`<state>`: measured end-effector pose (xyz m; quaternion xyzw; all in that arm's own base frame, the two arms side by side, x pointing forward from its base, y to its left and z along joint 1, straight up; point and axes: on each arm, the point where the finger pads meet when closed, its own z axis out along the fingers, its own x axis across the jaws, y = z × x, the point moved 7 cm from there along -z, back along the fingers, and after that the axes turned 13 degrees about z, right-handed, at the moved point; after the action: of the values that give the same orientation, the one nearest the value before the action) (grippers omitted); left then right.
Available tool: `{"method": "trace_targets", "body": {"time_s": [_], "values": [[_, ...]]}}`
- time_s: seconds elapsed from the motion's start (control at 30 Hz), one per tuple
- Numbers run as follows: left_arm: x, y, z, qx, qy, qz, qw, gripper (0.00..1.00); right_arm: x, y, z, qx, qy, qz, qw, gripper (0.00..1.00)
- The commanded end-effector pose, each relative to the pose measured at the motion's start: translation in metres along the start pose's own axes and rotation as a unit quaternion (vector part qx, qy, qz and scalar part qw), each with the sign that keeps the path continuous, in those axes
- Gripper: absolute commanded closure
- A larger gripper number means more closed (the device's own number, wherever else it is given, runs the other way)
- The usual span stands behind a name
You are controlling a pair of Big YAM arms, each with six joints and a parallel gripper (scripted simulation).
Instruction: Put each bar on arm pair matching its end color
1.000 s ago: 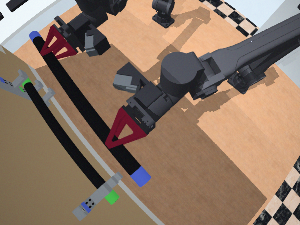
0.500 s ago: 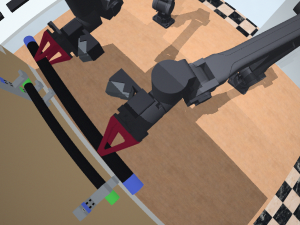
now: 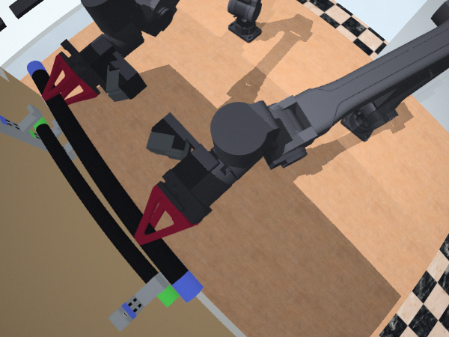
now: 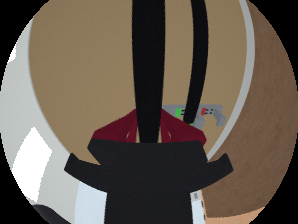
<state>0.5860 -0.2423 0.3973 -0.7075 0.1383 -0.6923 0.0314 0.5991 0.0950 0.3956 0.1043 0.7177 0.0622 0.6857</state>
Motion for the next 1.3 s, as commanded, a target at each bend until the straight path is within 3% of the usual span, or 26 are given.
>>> {"method": "trace_targets", "body": {"time_s": [0.0,1.27], "values": [[0.042,-0.022,0.018,0.023,0.034,-0.012,0.999,1.00,-0.052,0.009,0.013,-0.009,-0.044,0.011,0.999,1.00],[0.043,-0.022,0.025,0.023,0.034,-0.012,0.999,1.00,-0.056,0.010,0.028,-0.009,-0.044,0.011,0.999,1.00]]}}
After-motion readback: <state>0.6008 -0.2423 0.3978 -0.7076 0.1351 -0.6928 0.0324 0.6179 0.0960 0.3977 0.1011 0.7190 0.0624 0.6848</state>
